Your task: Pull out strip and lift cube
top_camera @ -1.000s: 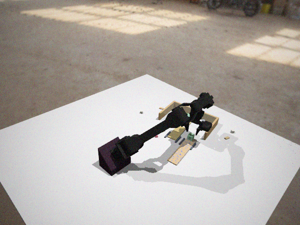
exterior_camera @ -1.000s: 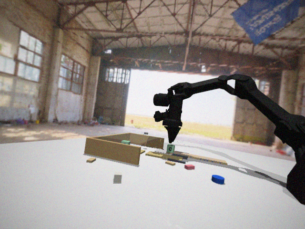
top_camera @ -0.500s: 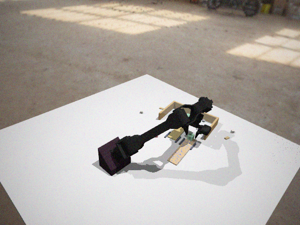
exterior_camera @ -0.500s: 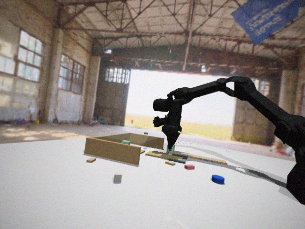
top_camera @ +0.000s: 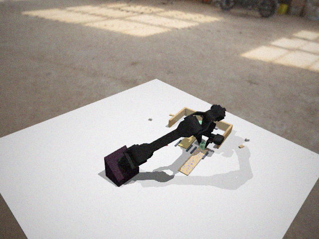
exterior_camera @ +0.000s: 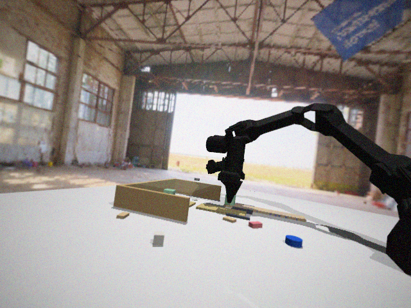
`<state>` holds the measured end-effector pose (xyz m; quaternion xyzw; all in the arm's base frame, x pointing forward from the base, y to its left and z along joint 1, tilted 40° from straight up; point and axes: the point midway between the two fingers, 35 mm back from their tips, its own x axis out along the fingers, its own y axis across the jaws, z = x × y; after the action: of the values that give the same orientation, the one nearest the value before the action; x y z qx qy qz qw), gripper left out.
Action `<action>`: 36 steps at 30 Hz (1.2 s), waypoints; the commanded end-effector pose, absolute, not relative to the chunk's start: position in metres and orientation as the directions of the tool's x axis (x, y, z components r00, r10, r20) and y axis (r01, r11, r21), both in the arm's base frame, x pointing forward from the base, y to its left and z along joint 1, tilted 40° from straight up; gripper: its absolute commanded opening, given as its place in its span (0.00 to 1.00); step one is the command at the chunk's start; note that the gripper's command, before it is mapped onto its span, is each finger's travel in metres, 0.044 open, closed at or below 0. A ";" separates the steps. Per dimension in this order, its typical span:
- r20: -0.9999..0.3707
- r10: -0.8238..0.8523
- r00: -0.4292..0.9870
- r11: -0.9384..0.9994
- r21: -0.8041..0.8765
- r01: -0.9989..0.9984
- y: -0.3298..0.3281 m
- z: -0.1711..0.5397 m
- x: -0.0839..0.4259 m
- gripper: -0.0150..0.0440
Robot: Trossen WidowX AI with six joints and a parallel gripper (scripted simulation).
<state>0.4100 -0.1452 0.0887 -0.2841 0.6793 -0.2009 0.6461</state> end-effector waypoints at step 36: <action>-0.766 -0.642 -0.009 0.760 -0.635 -0.138 -0.084 0.095 0.313 0.25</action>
<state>0.3234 -0.0880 0.0977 -0.2865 0.6837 -0.1949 0.6423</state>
